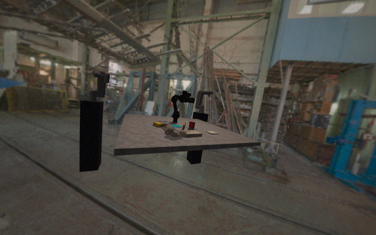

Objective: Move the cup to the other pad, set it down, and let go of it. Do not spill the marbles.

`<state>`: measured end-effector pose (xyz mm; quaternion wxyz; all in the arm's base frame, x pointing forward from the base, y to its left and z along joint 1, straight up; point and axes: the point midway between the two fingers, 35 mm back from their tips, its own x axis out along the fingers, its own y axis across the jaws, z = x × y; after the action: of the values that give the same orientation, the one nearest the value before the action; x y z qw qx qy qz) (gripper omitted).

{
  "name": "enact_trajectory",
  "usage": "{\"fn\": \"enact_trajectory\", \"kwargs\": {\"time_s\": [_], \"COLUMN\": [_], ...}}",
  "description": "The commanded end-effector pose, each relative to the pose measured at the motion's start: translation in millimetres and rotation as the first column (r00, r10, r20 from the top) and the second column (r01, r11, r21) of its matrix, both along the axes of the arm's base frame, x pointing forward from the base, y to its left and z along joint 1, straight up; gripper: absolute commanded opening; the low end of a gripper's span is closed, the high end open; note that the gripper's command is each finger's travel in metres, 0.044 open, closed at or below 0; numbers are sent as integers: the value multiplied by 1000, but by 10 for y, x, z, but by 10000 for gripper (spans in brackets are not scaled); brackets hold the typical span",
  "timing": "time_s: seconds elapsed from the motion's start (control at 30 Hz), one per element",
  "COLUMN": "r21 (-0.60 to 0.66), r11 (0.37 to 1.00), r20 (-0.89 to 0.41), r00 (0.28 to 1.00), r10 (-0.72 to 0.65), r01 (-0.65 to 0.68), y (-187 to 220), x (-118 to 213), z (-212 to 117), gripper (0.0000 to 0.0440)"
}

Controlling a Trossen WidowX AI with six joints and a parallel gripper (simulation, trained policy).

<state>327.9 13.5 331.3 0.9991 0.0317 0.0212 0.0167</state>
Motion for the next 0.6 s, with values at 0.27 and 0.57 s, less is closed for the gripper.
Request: {"fn": "enact_trajectory", "kwargs": {"time_s": [0.27,0.57], "r21": [105,191], "r11": [994,982], "r20": [-113,-214], "r00": [993,976], "r10": [18,35], "r01": [-6,7], "y": [103,199], "x": [132,236], "z": [23,4], "gripper": [103,111]}}
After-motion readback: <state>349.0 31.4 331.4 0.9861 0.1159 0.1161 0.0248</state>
